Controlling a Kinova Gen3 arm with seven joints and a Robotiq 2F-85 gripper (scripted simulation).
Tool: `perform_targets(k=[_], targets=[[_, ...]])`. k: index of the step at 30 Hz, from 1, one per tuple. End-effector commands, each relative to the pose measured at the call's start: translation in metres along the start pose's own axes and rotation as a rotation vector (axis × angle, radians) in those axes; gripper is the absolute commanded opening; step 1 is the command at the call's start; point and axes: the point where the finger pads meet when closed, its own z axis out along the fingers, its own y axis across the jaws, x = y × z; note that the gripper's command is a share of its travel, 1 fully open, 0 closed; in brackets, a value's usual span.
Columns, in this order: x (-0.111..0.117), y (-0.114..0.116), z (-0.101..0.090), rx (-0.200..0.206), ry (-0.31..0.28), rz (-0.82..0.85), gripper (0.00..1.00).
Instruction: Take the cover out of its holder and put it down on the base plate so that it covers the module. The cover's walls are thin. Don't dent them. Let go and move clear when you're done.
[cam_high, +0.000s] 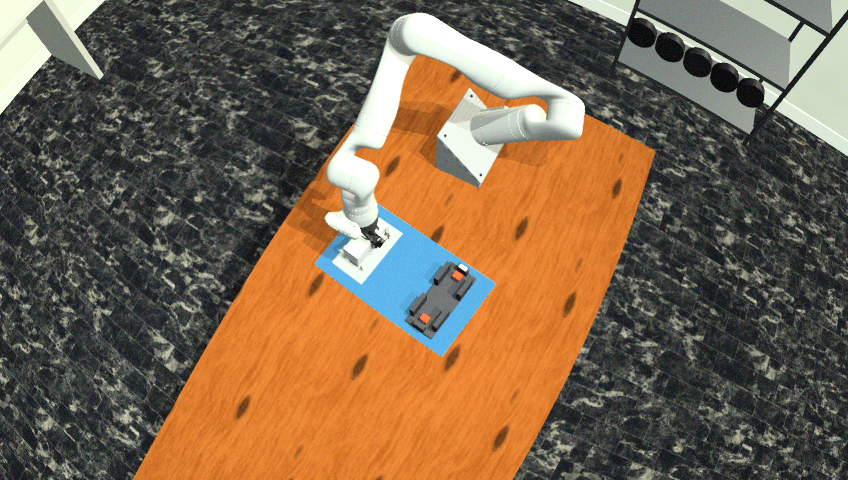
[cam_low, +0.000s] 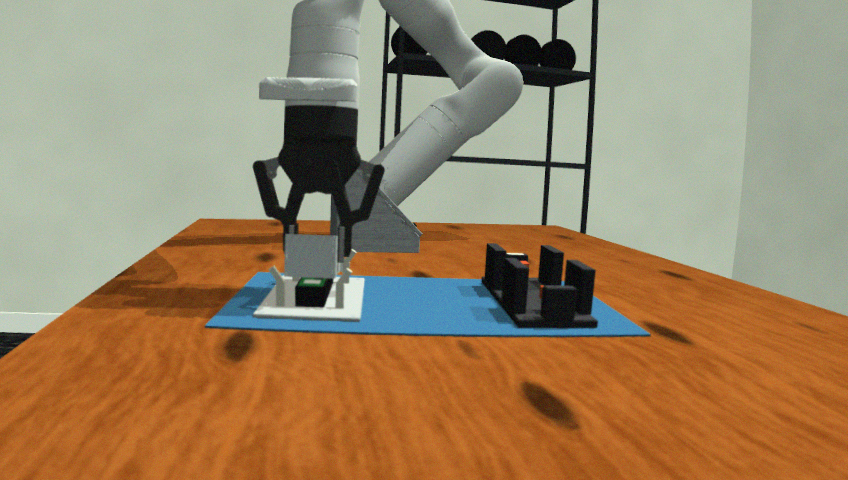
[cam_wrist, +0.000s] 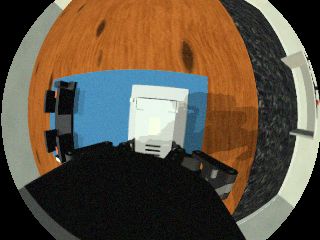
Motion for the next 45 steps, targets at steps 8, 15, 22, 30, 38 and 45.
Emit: perform_targets(k=[8, 15, 22, 30, 38, 45], targets=[[0.001, 0.0, 0.002, -0.001, 0.002, 0.0, 0.0], [0.001, 0.0, 0.01, -0.001, 0.002, 0.0, 0.0], [0.001, 0.0, 0.01, -0.001, 0.002, 0.0, 0.0], [0.001, 0.0, 0.008, -0.001, 0.002, 0.0, 0.0], [0.001, 0.0, 0.008, -0.001, 0.002, 0.0, 0.0], [0.001, 0.0, 0.007, -0.001, 0.002, 0.0, 0.0]])
